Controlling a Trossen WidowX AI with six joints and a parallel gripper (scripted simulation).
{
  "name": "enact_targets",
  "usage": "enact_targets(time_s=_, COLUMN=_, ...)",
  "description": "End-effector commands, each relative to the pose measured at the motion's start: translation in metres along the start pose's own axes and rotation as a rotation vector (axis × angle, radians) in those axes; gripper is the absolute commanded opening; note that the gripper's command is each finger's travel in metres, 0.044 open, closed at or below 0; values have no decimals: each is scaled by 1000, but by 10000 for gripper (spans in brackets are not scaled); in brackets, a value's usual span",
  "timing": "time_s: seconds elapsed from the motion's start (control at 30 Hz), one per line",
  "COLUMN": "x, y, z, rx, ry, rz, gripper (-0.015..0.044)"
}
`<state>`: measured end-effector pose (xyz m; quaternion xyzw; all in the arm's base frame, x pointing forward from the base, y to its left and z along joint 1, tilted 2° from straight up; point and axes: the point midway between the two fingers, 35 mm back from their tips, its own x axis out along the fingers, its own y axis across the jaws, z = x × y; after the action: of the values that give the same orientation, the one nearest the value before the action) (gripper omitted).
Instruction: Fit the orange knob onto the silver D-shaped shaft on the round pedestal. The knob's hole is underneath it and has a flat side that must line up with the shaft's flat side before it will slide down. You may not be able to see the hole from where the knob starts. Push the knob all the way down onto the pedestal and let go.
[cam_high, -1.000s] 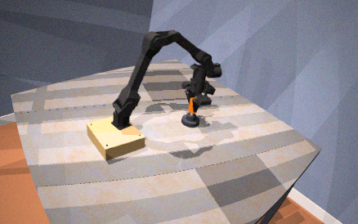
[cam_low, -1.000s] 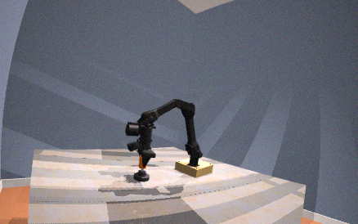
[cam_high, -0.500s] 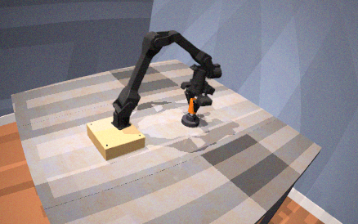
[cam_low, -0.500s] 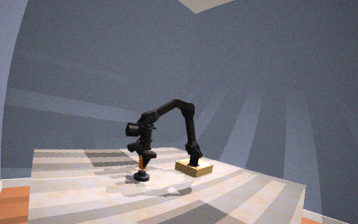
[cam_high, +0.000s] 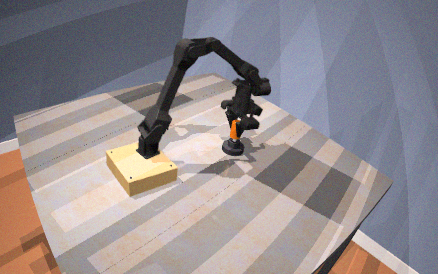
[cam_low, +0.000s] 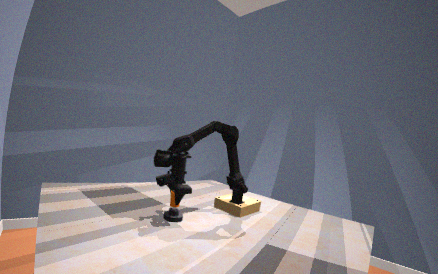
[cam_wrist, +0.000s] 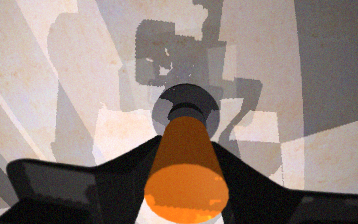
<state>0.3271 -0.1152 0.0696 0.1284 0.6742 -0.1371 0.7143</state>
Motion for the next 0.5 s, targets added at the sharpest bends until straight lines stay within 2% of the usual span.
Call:
enact_targets(time_s=0.0, x=-4, y=1, z=1, rx=-14, ry=-5, rz=4, gripper=0)
enact_targets(time_s=0.2, x=-6, y=0, z=2, rx=-204, ry=-6, rz=4, gripper=0)
enact_targets(time_s=0.47, x=-3, y=0, z=4, rx=-214, ry=-6, rz=4, gripper=0)
